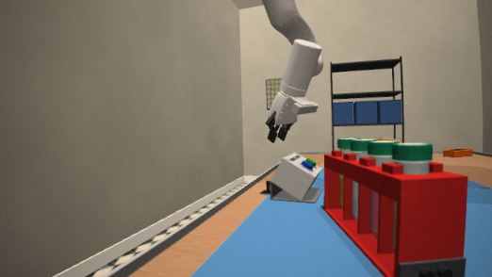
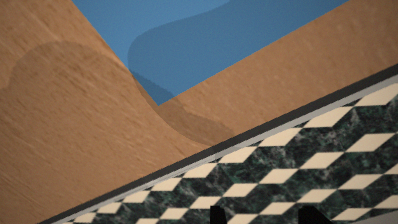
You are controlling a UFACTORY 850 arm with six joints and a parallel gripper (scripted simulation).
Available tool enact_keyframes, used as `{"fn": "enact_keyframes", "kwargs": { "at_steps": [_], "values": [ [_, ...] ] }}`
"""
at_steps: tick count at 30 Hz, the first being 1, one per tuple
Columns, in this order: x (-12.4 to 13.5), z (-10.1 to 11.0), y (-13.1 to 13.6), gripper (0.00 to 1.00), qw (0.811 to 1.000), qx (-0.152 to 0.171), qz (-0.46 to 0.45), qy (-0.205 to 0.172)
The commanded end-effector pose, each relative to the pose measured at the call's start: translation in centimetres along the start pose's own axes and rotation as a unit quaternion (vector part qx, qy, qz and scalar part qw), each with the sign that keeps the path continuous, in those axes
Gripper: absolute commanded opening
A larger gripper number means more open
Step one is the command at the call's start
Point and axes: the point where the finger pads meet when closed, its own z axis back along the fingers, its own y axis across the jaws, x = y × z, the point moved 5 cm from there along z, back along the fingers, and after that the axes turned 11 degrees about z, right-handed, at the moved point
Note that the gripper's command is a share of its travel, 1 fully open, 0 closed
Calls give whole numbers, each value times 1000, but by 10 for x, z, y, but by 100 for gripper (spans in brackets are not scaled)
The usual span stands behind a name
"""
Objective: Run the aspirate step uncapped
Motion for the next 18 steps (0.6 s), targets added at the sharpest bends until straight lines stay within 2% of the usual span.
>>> {"fn": "enact_keyframes", "kwargs": {
  "at_steps": [1, 13, 18],
  "values": [
    [-5, 5, 9, 46, 999, 2, 33, 6],
    [-26, 24, 39, 46, 987, 23, 155, 29],
    [-30, 28, 44, 46, 985, 27, 170, 31]
  ]
}}
